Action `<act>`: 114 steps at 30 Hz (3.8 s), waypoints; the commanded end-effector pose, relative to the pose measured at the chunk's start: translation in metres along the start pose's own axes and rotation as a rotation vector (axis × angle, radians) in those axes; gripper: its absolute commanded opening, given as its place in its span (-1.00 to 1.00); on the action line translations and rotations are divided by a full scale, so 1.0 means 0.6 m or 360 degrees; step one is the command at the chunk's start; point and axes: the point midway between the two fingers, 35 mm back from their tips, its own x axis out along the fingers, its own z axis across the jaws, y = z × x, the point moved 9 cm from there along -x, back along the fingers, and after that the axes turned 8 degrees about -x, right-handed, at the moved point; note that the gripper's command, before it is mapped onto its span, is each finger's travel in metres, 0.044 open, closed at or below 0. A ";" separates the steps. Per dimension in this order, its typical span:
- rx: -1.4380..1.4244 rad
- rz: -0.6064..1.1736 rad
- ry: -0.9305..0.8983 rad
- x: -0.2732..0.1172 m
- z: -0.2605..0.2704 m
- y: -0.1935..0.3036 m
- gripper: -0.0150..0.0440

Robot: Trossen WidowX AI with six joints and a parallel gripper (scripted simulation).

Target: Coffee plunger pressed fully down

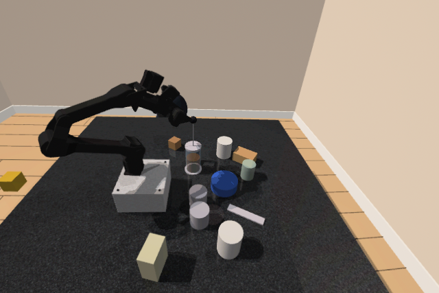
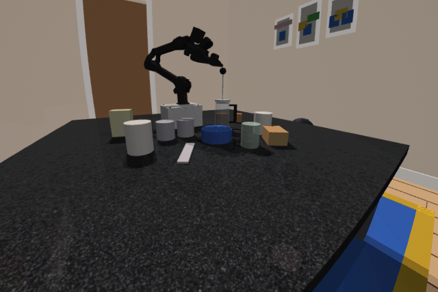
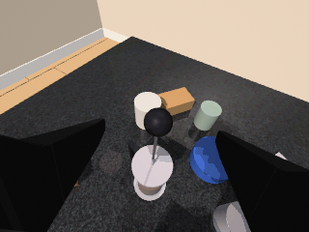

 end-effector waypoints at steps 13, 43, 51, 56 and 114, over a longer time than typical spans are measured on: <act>-0.0005 -0.0012 -0.0012 0.031 0.004 0.012 1.00; -0.0005 -0.0016 -0.0010 0.074 0.003 0.014 -0.05; -0.0005 -0.0016 -0.0010 0.074 0.003 0.014 -0.05; -0.0005 -0.0016 -0.0010 0.076 0.004 0.016 -0.05; -0.0006 -0.0018 -0.0010 0.184 0.021 0.131 -0.05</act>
